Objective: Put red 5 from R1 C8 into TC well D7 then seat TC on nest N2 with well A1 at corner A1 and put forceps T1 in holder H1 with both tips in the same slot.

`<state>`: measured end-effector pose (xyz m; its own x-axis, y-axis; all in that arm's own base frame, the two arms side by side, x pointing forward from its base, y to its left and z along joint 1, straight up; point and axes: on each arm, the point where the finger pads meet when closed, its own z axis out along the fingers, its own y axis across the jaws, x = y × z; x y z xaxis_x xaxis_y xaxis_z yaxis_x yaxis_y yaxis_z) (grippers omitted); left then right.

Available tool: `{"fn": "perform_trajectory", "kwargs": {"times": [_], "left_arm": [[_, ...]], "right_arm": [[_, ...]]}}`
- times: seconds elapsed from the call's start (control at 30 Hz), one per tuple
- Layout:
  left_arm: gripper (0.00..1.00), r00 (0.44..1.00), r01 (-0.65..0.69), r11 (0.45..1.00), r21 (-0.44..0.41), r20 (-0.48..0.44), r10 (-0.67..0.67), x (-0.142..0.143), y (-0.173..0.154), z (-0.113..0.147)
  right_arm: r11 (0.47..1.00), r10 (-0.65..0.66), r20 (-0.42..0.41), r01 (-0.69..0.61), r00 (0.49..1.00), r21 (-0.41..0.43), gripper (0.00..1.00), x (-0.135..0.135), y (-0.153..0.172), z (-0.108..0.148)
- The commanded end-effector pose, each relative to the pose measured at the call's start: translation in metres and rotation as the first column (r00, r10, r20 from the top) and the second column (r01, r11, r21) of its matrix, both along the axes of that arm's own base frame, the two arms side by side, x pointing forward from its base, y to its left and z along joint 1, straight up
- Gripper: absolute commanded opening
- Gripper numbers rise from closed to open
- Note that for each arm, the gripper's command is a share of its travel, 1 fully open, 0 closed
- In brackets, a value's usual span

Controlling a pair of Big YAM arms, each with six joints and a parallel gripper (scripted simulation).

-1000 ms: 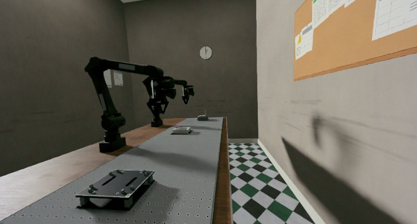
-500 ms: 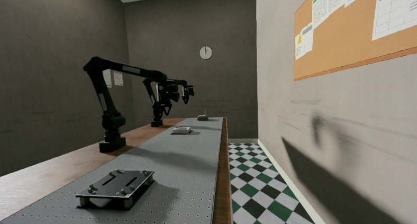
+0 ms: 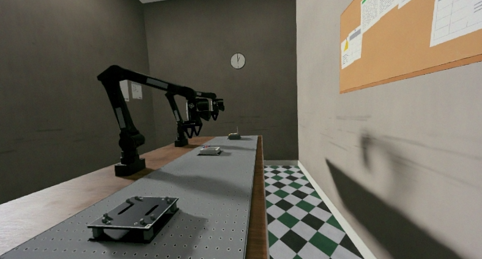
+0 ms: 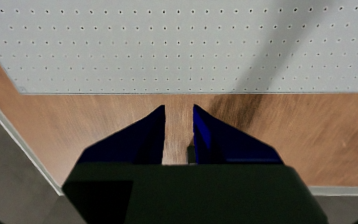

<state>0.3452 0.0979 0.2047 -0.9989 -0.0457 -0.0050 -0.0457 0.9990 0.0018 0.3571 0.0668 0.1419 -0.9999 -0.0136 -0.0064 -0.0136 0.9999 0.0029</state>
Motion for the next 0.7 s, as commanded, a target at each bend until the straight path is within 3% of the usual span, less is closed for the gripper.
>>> {"fn": "perform_trajectory", "kwargs": {"times": [0.0, 0.53, 0.67], "left_arm": [[0.24, 1.0, -0.005, 1.0, 0.008, 0.03, 0.005, 0.009, 0.002, 0.011], [0.24, 1.0, -0.005, 1.0, 0.008, 0.03, 0.005, 0.009, 0.002, 0.011], [0.24, 1.0, -0.005, 1.0, 0.008, 0.03, 0.005, 0.009, 0.002, 0.011]], "right_arm": [[1.0, -0.025, -0.003, 0.025, 1.0, -0.004, 1.0, 0.003, 0.015, -0.01], [1.0, -0.025, 0.048, 0.024, 0.999, 0.017, 1.0, 0.026, 0.074, -0.012], [1.0, -0.025, 0.027, 0.024, 0.999, 0.009, 1.0, 0.018, 0.079, -0.024]]}}
